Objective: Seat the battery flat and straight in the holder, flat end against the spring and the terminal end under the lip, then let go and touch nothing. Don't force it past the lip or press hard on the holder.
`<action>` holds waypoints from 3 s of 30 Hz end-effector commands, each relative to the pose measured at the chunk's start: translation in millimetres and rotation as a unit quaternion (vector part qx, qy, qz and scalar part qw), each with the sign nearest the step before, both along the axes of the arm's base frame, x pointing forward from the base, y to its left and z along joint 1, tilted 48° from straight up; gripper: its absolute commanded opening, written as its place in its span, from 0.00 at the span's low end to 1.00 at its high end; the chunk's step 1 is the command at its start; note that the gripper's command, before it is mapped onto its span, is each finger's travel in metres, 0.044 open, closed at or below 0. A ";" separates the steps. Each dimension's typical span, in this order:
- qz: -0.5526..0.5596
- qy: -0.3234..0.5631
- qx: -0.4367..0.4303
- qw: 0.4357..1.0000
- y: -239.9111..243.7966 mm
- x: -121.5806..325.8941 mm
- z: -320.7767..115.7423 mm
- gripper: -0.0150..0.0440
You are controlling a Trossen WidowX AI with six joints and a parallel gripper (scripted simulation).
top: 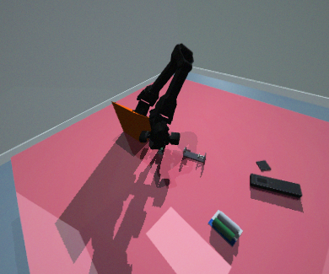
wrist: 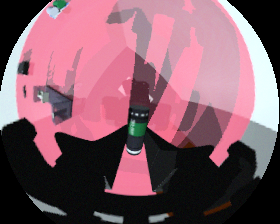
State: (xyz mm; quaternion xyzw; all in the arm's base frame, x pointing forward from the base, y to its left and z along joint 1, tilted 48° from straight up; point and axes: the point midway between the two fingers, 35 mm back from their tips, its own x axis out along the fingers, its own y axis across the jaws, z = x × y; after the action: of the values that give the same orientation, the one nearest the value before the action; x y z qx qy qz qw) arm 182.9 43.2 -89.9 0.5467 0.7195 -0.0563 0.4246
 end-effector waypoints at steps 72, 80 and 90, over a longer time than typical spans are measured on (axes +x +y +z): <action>0.520 -0.331 0.071 0.784 26.6 146.3 67.0 0.40; 0.535 -0.313 0.079 0.780 29.4 148.0 65.3 0.40; 0.554 -0.291 0.090 0.775 33.1 149.7 63.3 0.40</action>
State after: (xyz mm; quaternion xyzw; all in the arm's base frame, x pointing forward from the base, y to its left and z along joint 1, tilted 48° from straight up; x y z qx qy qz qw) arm 332.6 75.6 -25.2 0.0843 0.7367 0.4140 0.5280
